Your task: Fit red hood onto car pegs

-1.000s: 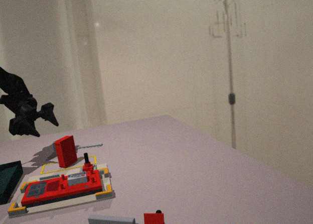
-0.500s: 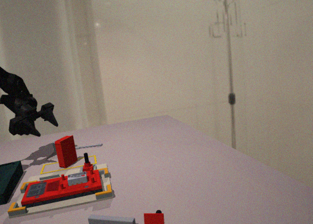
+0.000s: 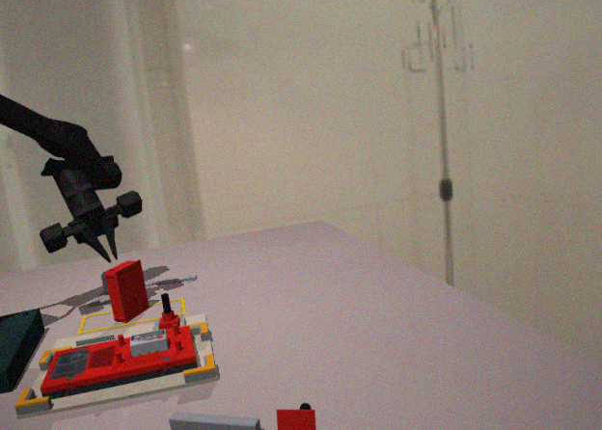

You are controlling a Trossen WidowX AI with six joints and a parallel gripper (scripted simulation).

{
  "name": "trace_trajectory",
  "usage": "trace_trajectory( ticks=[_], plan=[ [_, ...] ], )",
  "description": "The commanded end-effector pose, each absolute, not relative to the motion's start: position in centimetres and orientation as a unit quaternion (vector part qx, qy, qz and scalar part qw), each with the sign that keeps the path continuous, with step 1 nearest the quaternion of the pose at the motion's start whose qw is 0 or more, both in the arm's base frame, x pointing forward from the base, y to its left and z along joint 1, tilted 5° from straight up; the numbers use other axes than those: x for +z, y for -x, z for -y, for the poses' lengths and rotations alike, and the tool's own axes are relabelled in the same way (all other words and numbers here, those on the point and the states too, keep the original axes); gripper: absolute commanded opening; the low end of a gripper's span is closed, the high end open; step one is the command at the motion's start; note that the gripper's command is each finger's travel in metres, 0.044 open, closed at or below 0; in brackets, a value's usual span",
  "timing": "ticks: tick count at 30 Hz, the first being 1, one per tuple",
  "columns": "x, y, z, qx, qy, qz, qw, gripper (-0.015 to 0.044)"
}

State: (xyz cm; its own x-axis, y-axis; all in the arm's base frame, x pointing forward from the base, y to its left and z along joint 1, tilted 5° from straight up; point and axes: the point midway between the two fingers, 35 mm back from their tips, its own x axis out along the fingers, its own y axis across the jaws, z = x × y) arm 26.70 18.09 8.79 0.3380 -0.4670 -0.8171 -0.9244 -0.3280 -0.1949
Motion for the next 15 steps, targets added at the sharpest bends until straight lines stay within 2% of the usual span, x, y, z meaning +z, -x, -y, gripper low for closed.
trace_trajectory(
  ticks=[1,15],
  plan=[
    [8.8,-27.9,-17.4,0.342,0.684,-0.508,0.397,0.0000],
    [11.1,-33.0,-14.1,0.332,0.373,-0.629,0.595,0.0000]
  ],
)
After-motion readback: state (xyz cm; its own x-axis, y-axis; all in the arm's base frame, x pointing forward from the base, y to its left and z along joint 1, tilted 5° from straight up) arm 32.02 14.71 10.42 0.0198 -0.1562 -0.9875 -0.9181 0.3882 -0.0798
